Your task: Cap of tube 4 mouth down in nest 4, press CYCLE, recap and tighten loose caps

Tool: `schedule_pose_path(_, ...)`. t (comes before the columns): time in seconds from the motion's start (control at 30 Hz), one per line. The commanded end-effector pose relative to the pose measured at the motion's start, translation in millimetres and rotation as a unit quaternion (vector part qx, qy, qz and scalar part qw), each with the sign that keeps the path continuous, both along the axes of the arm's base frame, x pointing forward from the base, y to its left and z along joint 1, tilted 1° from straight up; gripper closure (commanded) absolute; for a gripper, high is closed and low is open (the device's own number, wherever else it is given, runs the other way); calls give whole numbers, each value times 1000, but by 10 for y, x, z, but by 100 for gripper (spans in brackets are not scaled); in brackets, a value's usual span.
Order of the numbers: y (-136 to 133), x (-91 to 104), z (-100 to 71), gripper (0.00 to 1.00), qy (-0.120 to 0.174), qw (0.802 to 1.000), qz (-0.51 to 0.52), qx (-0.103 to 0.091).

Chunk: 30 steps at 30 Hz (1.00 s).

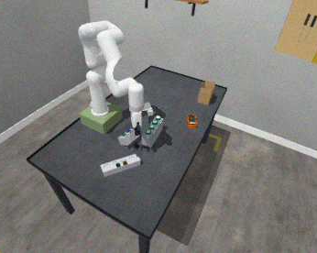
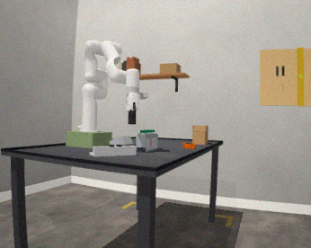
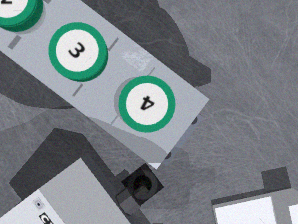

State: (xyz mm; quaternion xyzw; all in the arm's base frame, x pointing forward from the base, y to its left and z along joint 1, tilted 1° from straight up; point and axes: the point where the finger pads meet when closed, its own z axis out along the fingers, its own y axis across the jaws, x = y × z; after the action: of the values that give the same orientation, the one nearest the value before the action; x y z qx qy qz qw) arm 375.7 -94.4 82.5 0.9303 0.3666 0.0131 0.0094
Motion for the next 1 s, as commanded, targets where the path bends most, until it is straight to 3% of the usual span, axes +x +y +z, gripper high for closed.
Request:
schedule_pose_path(0.0, -4, 14, 14, 54, -3, 999, 41, 8)
schedule_pose_path(0.43, -4, 14, 14, 54, -1, 991, 133, 5)
schedule_pose_path(0.97, -4, 14, 14, 54, 3, 967, 255, 1)
